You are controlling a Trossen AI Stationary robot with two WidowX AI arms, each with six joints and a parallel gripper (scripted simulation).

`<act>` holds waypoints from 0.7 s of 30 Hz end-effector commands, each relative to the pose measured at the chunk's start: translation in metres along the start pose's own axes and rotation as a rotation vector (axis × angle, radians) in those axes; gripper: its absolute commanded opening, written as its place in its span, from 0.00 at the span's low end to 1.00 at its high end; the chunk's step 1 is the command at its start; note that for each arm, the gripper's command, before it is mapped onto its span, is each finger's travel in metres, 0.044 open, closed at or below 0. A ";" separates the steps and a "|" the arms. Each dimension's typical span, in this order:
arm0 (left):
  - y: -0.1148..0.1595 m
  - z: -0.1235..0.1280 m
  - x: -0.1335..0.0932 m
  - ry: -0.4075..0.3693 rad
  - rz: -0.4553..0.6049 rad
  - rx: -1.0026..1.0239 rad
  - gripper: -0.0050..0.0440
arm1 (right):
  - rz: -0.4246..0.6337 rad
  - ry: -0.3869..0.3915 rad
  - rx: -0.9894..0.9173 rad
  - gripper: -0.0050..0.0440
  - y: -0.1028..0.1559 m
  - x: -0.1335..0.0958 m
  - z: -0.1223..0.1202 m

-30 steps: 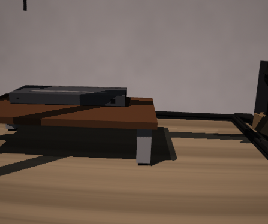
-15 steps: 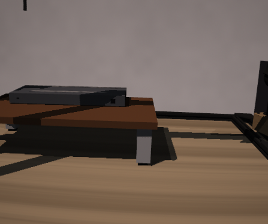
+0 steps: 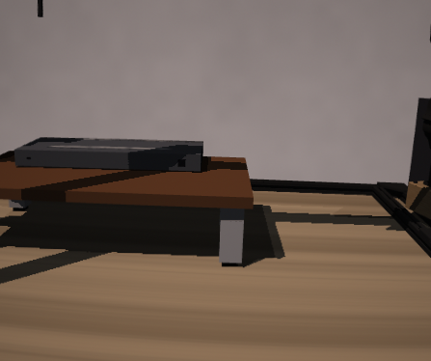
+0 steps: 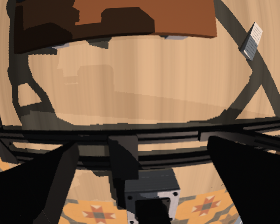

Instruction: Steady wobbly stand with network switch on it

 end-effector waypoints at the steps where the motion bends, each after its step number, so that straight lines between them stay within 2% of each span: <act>1: 0.000 0.000 0.000 0.000 0.000 0.000 1.00 | 0.199 -0.009 0.005 1.00 0.042 -0.012 0.001; 8: 0.000 0.000 0.000 0.000 0.000 0.000 1.00 | 0.620 -0.023 0.033 1.00 0.108 -0.050 0.006; 9: 0.000 0.000 0.000 0.000 0.000 0.000 1.00 | 0.620 -0.023 0.033 1.00 0.117 -0.055 0.006; 15: 0.000 0.000 0.000 0.000 0.000 0.000 1.00 | 0.607 -0.025 0.029 1.00 0.116 -0.053 0.007; 21: 0.000 0.000 0.000 0.000 0.000 0.000 1.00 | 0.936 -0.036 0.050 1.00 0.164 -0.101 0.012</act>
Point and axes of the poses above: on each arm, the point midway between the two fingers, 35 mm back from their tips, its own x axis out along the fingers, its own z axis across the jaws, y = z × x, the point moved 10 cm from there along -x, back along the fingers, and after that the axes turned 6 degrees about -x, right-handed, at the moved point
